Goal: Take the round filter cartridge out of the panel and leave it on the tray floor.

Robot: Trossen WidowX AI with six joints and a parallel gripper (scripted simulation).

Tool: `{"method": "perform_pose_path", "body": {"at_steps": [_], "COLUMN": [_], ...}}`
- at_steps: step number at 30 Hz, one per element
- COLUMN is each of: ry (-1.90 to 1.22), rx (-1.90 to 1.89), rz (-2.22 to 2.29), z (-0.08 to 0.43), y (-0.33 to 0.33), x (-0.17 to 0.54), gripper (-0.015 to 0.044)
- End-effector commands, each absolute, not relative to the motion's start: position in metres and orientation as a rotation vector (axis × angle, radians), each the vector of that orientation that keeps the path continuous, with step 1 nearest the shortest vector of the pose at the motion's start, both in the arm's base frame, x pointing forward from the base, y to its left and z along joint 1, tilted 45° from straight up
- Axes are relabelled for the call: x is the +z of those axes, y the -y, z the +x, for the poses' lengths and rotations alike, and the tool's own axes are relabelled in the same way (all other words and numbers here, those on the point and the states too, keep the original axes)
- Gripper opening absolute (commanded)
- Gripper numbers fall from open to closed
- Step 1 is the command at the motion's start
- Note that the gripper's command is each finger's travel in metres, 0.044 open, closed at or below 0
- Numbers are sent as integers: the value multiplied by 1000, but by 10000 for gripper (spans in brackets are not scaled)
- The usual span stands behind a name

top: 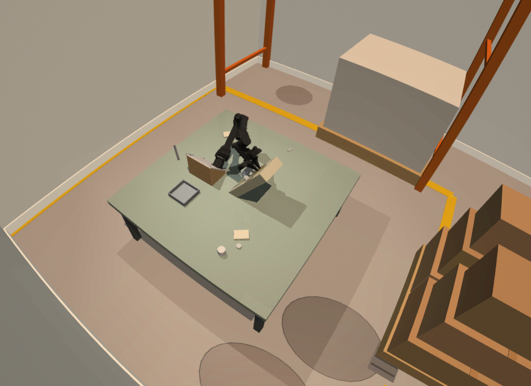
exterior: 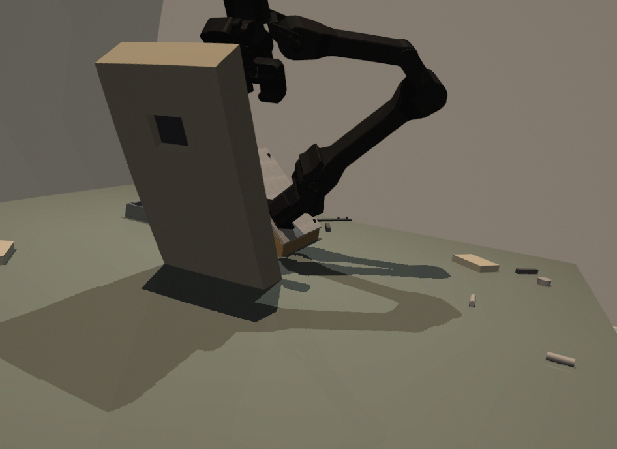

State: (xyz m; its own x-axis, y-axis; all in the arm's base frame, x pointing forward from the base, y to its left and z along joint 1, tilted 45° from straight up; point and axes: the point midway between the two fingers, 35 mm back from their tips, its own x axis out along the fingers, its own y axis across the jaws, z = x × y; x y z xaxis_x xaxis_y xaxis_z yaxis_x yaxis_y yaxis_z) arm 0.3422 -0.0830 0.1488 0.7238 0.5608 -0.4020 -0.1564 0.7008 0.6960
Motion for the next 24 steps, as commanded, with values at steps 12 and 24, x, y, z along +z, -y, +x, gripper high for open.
{"method": "perform_pose_path", "body": {"at_steps": [12, 24], "ry": [-649, -649], "rx": [427, 427], "rz": [686, 686], "z": [345, 347], "y": [82, 80], "x": [148, 146], "gripper": [92, 92]}}
